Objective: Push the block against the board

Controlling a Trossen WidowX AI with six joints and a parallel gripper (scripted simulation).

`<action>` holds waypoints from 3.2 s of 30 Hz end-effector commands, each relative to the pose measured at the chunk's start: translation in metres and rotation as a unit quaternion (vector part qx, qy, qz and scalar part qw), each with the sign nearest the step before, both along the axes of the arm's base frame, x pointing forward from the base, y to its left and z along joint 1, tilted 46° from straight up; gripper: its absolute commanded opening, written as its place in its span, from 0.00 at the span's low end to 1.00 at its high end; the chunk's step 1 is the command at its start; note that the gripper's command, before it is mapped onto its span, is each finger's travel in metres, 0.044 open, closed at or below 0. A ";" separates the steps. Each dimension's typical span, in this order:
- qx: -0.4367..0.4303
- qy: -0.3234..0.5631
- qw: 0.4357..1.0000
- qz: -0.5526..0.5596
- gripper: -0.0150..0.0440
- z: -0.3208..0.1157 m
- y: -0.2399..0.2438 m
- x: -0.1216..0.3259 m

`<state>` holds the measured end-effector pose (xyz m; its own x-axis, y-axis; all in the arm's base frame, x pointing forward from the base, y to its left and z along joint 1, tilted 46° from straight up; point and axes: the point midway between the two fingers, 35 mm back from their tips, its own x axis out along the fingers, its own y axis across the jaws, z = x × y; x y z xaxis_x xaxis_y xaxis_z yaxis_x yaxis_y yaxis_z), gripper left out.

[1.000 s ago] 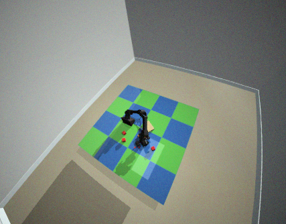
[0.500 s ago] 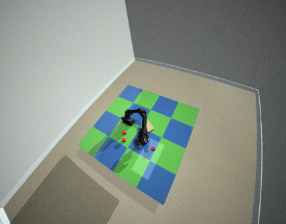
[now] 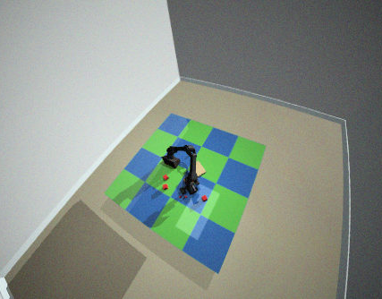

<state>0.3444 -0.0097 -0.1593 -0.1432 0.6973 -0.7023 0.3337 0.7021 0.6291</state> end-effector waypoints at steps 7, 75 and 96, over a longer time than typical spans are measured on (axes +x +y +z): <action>-0.001 -0.003 1.000 0.000 0.25 -0.004 -0.003 0.017; -0.003 0.015 1.000 -0.017 0.25 0.029 0.028 -0.005; -0.003 0.016 1.000 -0.017 0.25 0.039 0.033 -0.030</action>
<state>0.3215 0.0216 -0.1211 -0.1348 0.6956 -0.7057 0.3729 0.6954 0.6143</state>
